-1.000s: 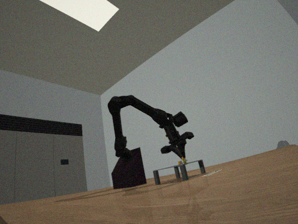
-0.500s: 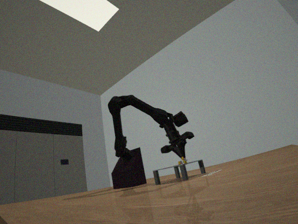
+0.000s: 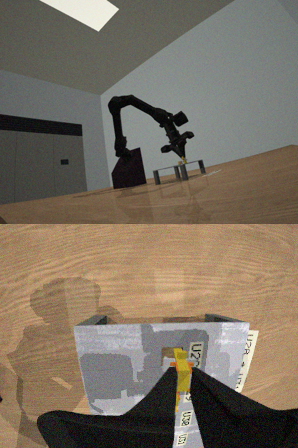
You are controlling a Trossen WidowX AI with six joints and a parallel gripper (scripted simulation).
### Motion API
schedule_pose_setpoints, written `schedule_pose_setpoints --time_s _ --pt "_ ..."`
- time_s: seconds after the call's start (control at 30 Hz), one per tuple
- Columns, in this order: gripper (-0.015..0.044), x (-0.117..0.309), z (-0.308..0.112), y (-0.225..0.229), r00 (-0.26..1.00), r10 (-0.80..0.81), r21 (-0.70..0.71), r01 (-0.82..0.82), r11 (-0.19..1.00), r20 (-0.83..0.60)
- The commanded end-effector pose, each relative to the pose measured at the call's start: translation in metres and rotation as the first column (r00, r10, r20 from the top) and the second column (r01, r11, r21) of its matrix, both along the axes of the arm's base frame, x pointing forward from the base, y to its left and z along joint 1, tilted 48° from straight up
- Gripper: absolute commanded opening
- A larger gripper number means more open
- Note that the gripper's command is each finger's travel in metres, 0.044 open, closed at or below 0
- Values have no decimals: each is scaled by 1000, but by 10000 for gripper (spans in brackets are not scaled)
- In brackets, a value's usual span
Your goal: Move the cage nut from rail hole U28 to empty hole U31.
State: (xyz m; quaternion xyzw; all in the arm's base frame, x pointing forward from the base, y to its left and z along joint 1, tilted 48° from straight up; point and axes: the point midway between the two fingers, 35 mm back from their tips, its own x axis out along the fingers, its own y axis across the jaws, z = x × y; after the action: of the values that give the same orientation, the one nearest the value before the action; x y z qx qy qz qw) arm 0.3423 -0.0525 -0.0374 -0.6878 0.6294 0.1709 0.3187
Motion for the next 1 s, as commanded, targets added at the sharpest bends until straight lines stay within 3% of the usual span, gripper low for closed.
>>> schedule_pose_setpoints --time_s 0.0,0.97 --pt "25 0 0 1 1000 -3 4 3 1000 3" --pt "25 0 3 4 1000 -4 4 4 1000 3"
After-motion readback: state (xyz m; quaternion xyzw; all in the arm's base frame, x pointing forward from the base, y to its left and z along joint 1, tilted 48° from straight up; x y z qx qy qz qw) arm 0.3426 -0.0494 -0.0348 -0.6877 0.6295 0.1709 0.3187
